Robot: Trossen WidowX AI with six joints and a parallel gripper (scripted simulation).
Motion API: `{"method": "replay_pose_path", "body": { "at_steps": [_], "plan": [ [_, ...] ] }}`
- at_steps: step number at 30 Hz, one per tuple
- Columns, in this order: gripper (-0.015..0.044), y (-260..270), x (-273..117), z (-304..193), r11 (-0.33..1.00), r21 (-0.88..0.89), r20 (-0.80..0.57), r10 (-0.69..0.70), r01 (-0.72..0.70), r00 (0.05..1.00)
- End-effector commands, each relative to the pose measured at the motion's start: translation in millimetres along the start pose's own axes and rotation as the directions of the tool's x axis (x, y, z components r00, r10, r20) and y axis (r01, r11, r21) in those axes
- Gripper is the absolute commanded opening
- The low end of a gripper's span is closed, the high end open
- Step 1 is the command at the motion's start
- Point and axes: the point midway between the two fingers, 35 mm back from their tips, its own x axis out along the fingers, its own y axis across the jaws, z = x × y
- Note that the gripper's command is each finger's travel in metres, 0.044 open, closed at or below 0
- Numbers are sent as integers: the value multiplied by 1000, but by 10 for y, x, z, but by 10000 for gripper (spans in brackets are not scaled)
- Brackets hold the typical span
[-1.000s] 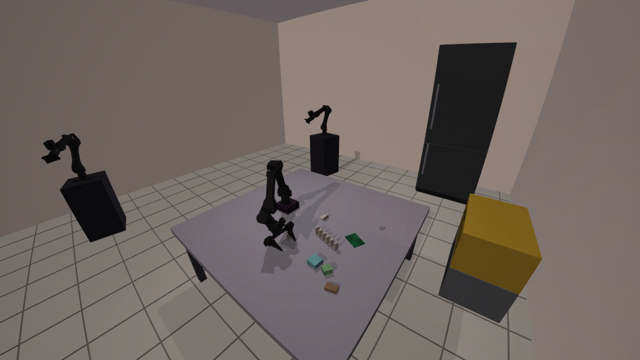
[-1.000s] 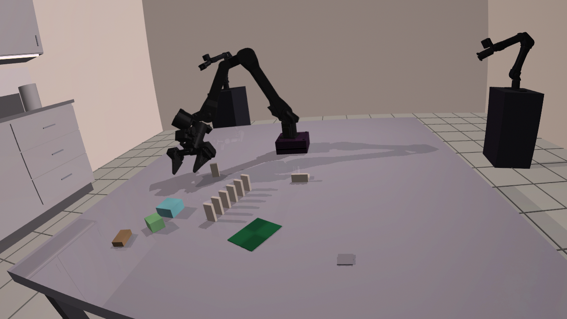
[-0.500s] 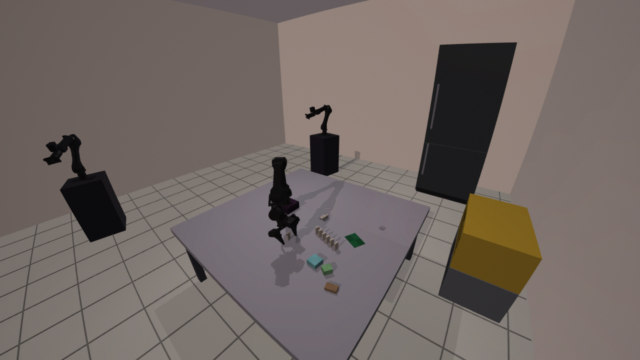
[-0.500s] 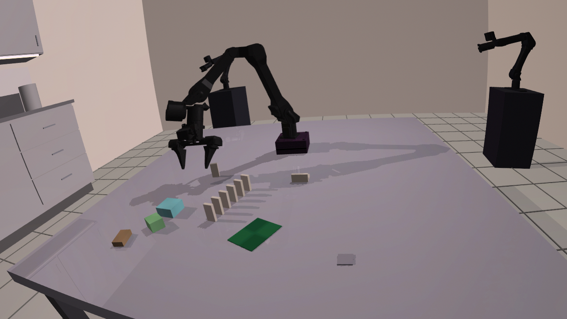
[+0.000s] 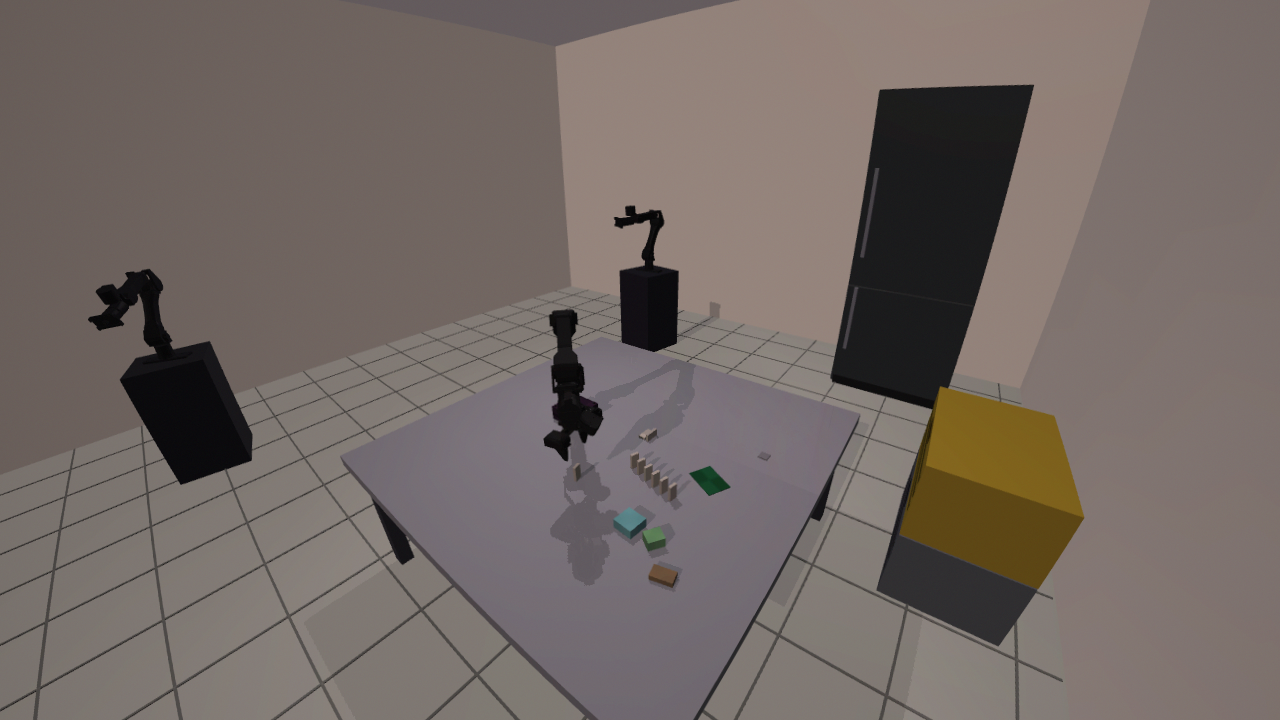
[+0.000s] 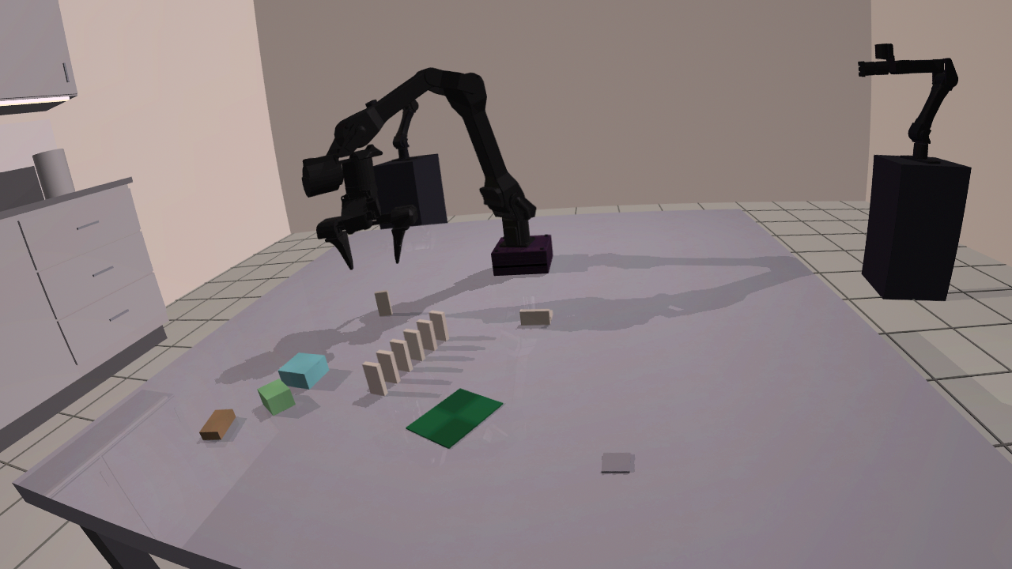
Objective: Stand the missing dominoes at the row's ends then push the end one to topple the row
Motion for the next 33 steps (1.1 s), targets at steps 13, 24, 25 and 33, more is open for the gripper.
{"method": "replay_pose_path", "body": {
  "at_steps": [13,24,25,33],
  "plan": [
    [440,17,635,-43,1000,-16,-21,2,-2,1000],
    [440,21,782,-49,1000,-16,-21,2,-3,1000],
    [414,21,782,-49,1000,-16,-21,2,-3,1000],
    [204,21,782,-49,1000,-16,-21,2,-3,1000]
  ]
}}
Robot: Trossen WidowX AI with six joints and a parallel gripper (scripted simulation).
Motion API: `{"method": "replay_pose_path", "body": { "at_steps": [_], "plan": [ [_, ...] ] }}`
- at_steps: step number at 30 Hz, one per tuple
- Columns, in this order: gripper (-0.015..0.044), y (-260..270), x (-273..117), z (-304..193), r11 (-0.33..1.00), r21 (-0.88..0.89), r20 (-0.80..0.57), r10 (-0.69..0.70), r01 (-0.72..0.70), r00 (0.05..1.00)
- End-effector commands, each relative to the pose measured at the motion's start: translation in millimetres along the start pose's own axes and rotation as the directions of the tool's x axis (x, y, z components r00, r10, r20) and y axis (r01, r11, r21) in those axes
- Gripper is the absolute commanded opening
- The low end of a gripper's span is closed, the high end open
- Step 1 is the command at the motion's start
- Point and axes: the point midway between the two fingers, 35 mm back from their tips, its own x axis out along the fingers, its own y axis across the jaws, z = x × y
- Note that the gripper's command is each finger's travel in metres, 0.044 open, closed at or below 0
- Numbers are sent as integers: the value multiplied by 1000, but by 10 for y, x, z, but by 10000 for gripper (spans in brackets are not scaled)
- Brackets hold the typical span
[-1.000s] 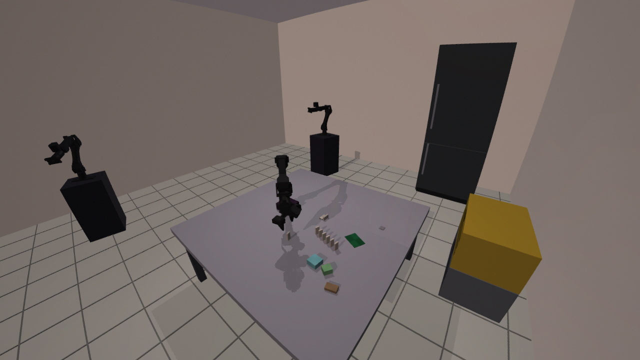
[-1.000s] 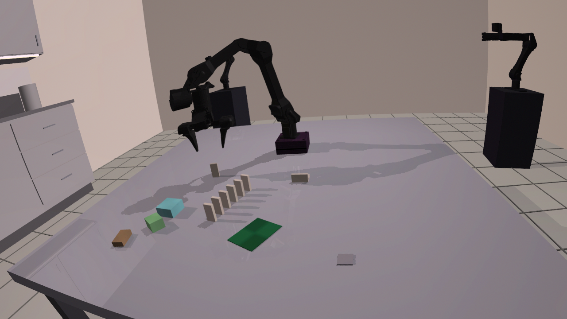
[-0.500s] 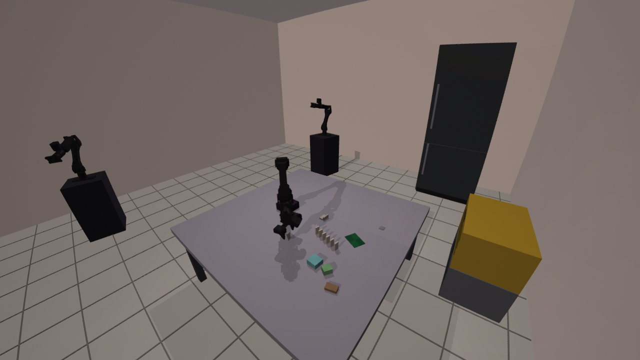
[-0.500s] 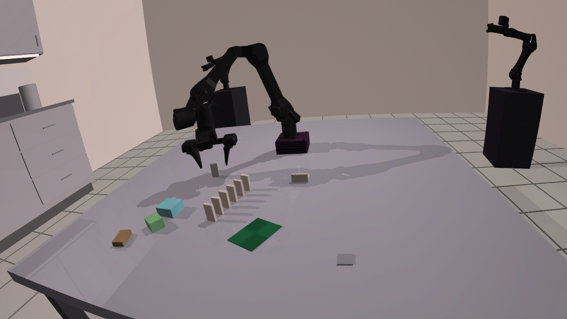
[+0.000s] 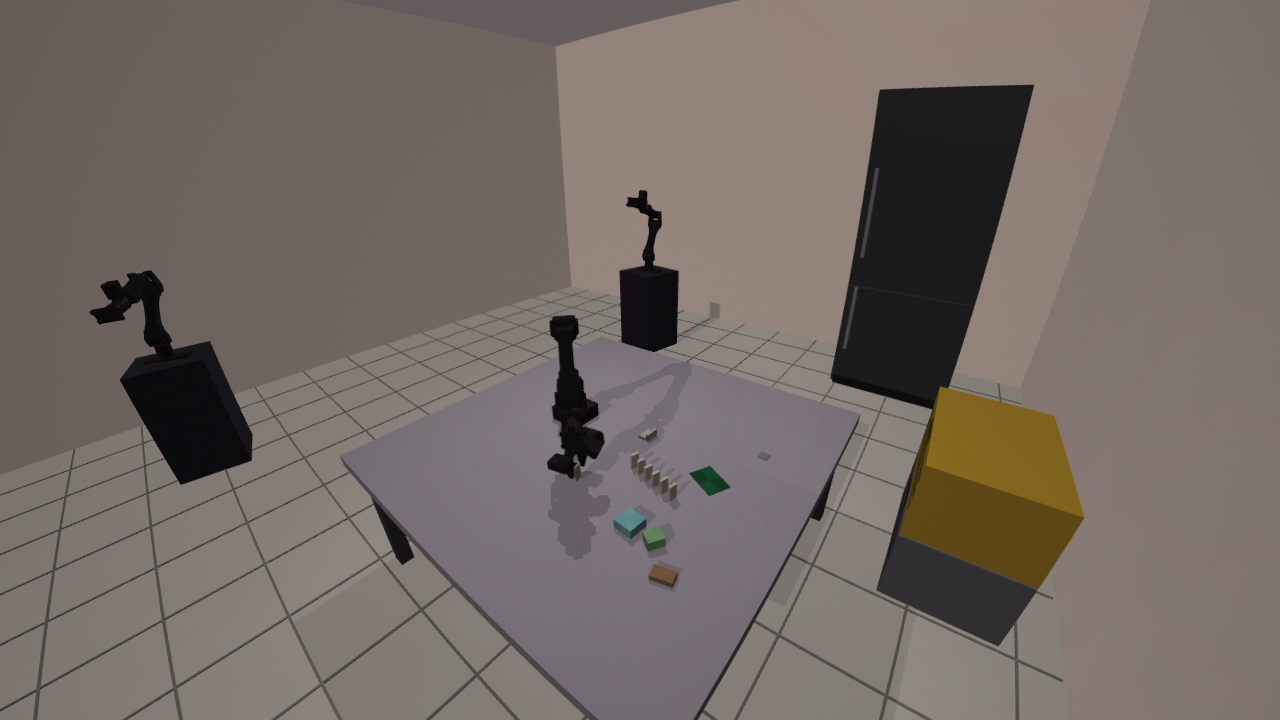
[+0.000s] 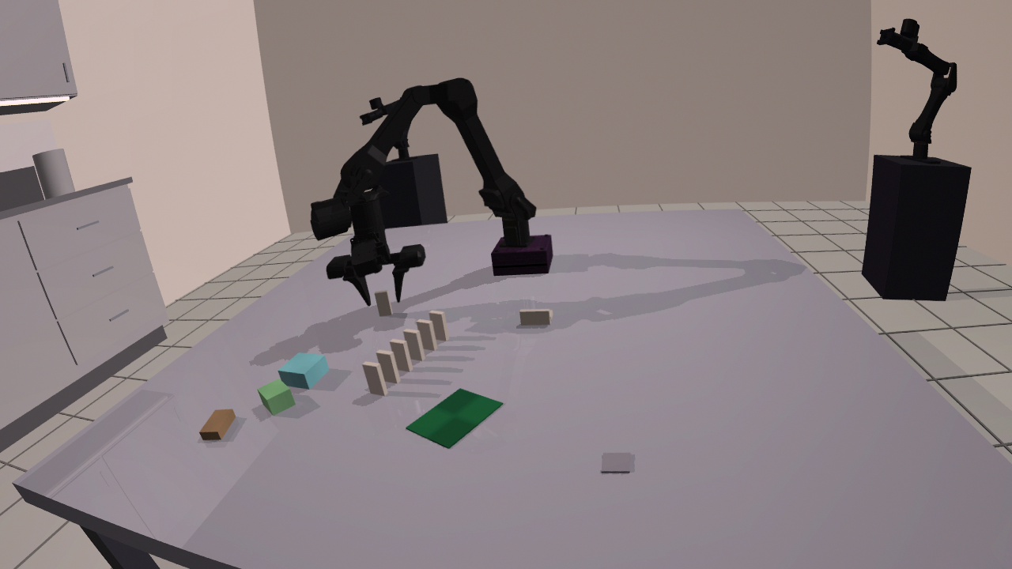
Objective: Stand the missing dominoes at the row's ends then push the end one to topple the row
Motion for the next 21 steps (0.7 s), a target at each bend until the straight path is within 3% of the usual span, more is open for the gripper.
{"method": "replay_pose_path", "body": {
  "at_steps": [1,4,14,21],
  "plan": [
    [178,-6,6,-6,1000,-5,-3,-3,3,1000],
    [107,-6,6,-6,1000,-5,-3,-3,3,1000],
    [107,-21,-10,-6,1000,7,2,-11,11,1000],
    [107,-73,-969,41,1000,13,5,-12,12,1000]
  ]
}}
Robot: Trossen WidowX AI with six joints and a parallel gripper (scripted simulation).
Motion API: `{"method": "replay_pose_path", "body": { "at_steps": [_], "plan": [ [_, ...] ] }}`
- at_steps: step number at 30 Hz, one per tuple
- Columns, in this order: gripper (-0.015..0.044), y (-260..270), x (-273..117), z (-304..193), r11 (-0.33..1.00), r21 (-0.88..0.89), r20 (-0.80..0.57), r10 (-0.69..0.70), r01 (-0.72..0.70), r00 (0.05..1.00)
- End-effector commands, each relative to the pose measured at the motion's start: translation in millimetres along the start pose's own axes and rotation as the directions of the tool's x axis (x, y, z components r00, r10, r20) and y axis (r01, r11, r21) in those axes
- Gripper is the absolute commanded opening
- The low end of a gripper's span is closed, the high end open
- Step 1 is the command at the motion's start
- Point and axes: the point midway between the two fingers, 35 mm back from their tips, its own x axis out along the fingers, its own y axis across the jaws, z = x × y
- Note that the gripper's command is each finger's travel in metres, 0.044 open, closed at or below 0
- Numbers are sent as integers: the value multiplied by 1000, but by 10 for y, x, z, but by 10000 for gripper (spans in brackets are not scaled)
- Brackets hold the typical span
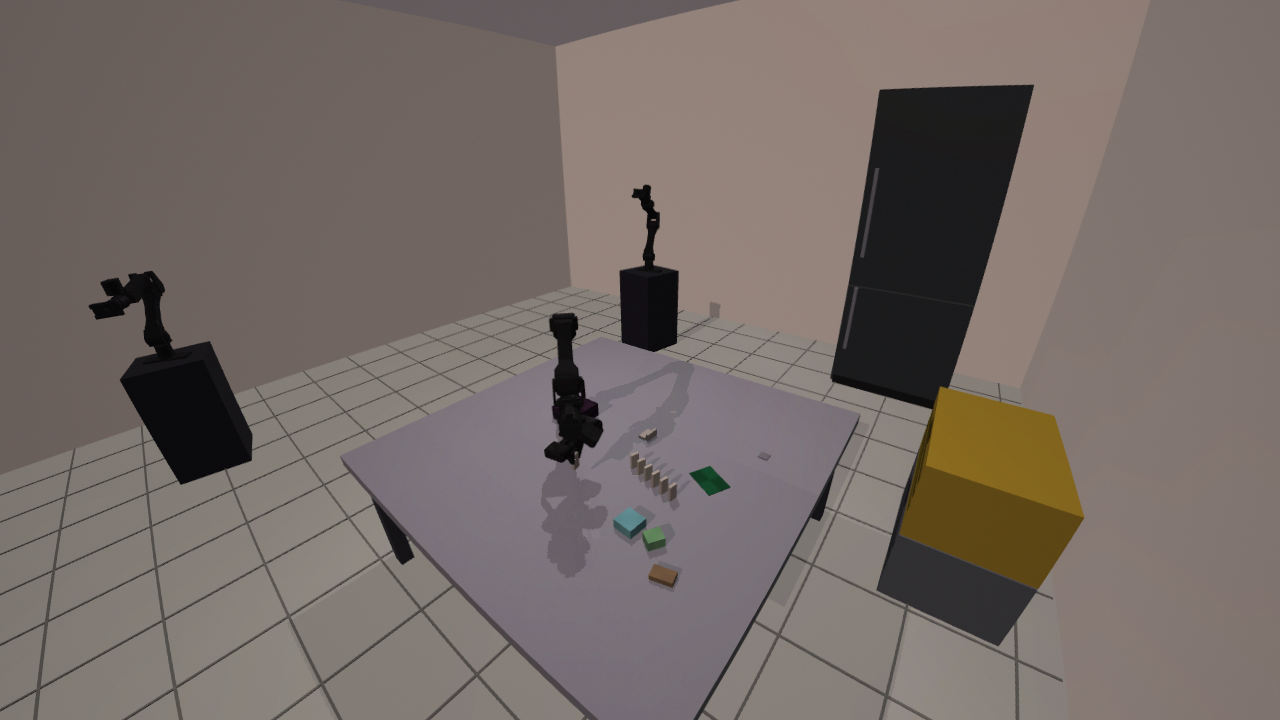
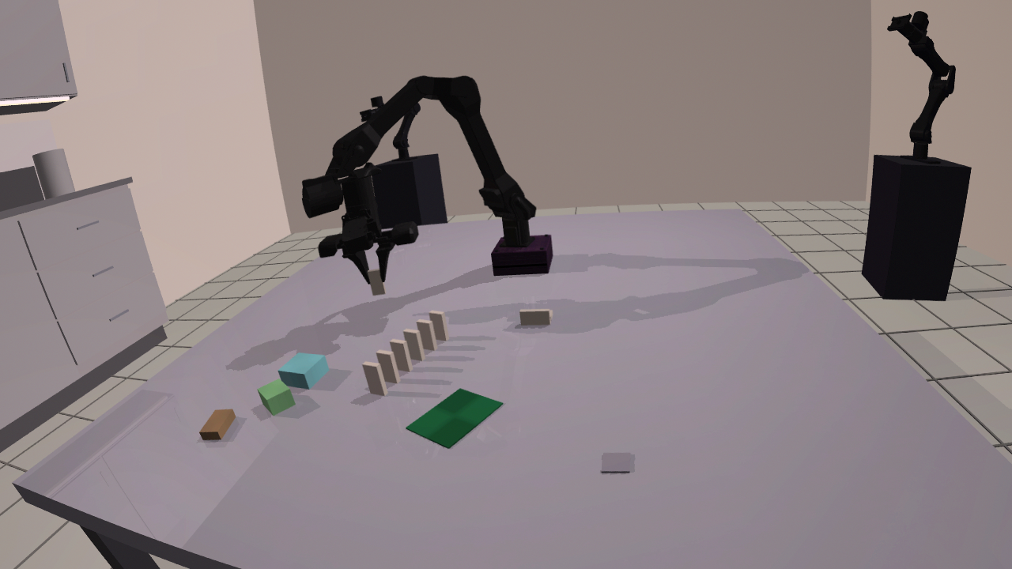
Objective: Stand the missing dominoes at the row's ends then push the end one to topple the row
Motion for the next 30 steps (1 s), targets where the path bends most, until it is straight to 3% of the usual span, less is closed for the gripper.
{"method": "replay_pose_path", "body": {
  "at_steps": [1,4,11,23,30],
  "plan": [
    [107,15,-662,4,1000,-10,9,-13,13,1000],
    [107,66,-896,-23,1000,-18,6,-6,6,1000],
    [107,132,-895,56,1000,-1,7,-10,10,1000],
    [107,1387,-898,924,888,459,13,1,-7,1000],
    [107,1455,-898,949,874,485,12,3,-9,1000]
  ]
}}
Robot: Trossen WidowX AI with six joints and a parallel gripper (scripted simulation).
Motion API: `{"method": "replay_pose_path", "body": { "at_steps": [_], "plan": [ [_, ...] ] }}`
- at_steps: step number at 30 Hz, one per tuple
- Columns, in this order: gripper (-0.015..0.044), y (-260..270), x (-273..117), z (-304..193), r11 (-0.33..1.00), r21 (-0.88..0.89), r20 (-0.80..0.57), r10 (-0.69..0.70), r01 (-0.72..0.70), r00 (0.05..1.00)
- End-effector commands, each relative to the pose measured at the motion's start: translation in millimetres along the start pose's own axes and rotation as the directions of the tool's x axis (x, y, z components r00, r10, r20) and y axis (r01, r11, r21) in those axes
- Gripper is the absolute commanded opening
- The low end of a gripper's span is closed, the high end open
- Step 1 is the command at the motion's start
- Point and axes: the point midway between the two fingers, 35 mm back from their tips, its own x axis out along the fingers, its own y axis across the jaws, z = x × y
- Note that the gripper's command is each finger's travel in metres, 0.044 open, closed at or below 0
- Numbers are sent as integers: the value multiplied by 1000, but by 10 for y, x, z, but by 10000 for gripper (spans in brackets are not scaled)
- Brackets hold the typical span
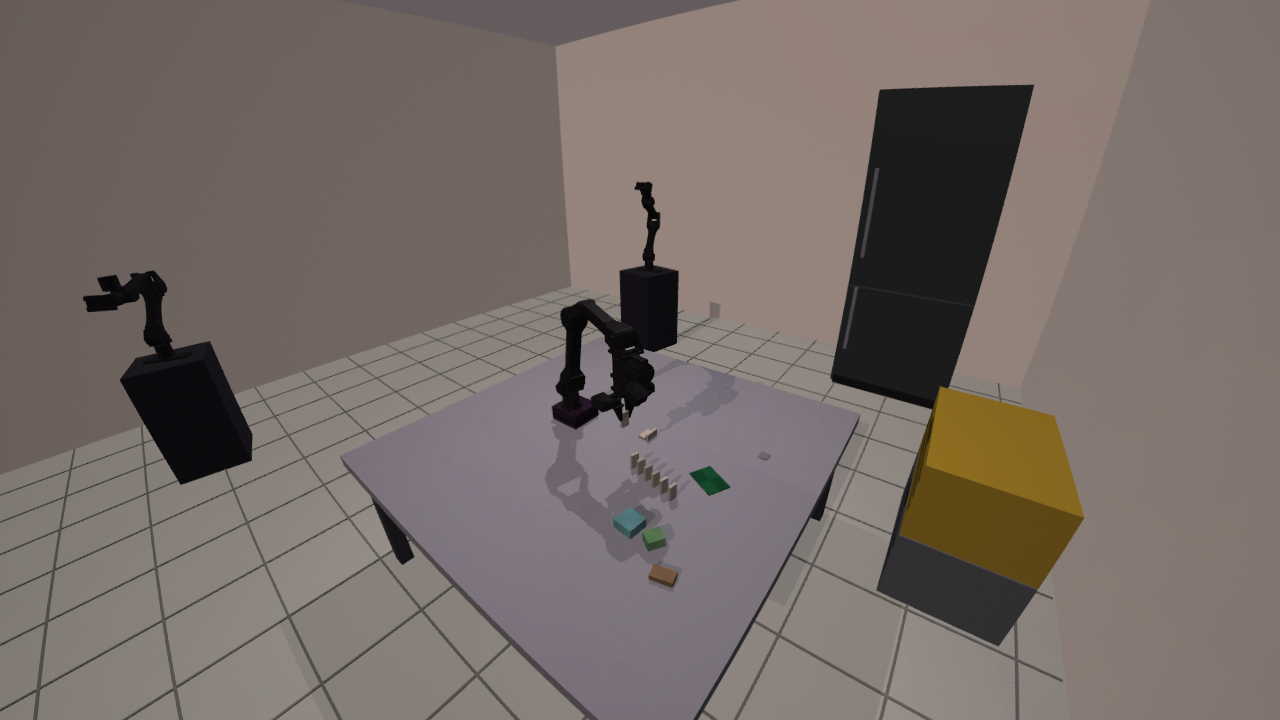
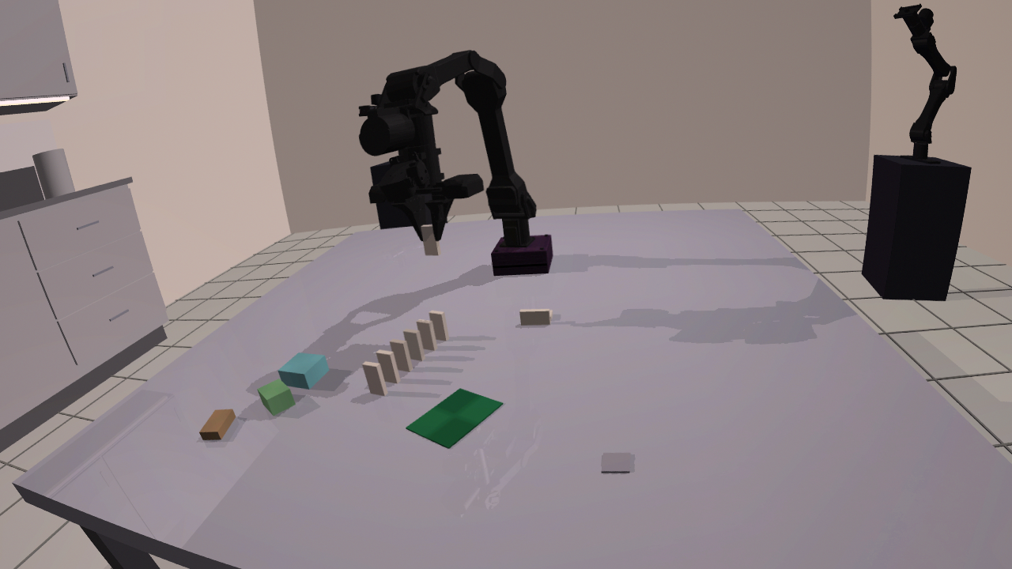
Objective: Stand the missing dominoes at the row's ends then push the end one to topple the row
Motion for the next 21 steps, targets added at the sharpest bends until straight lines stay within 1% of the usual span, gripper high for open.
{"method": "replay_pose_path", "body": {
  "at_steps": [1,7,21],
  "plan": [
    [107,116,-2,-21,998,61,-4,4,-4,1000],
    [107,116,32,-14,998,61,-4,4,-4,1000],
    [107,121,749,53,998,61,-4,4,-4,1000]
  ]
}}
